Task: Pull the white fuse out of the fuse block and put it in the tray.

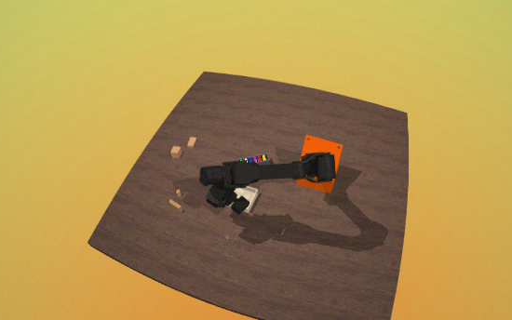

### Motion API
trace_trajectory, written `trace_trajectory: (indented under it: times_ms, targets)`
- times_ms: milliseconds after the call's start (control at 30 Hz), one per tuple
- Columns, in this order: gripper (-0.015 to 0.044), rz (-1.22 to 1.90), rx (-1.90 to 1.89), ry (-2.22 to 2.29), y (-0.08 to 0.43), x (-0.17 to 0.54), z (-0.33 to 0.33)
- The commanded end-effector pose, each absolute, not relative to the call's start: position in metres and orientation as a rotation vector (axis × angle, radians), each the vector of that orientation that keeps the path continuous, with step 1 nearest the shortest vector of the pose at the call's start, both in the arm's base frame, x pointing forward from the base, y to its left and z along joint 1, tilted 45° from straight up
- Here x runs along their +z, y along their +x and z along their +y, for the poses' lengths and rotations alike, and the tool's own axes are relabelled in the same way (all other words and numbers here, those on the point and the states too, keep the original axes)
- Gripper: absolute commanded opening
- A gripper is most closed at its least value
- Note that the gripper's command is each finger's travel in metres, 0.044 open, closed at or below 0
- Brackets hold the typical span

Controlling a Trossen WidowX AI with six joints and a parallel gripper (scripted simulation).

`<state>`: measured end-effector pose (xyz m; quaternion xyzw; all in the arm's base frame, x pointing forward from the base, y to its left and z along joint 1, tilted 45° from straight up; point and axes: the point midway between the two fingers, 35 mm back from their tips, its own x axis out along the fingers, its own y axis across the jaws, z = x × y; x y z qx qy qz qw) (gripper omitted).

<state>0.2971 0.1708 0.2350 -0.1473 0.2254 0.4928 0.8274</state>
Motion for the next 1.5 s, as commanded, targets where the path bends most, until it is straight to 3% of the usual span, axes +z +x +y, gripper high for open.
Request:
trace_trajectory:
  times_ms: [0, 367, 867, 1467]
  targets:
    - [0.0072, 0.535, 1.069, -0.467, 0.317, 0.182, 0.138]
    - [0.0072, 0.485, 1.286, -0.83, 0.333, 0.097, 0.07]
    - [0.0072, 0.223, 1.563, -1.063, 0.31, 0.017, 0.003]
    - [0.0072, 0.193, 1.58, -1.076, 0.312, 0.01, -0.002]
